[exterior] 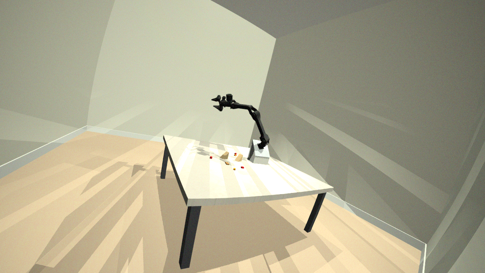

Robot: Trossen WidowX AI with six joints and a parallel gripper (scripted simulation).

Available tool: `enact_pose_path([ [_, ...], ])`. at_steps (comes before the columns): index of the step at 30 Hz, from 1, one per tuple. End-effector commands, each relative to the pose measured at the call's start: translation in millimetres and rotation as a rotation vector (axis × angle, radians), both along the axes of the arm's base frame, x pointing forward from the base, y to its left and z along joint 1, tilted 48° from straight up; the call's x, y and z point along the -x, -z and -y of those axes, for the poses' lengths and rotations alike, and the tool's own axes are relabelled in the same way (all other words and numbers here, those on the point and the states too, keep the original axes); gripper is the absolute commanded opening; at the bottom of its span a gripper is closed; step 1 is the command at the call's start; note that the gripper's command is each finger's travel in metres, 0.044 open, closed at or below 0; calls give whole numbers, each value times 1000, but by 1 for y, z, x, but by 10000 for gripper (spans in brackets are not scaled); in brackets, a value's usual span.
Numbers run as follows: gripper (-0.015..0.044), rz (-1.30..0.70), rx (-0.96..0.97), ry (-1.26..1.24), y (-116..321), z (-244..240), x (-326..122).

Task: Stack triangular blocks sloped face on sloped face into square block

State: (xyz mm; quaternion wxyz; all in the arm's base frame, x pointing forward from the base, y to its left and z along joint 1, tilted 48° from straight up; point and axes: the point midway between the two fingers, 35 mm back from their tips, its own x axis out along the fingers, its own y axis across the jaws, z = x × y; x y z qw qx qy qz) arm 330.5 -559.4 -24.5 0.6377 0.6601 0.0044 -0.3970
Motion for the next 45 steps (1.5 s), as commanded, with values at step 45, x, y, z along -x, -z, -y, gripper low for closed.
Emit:
enact_pose_path([
  [45, 440, -167, 189, -2010, -14, -504, -37],
])
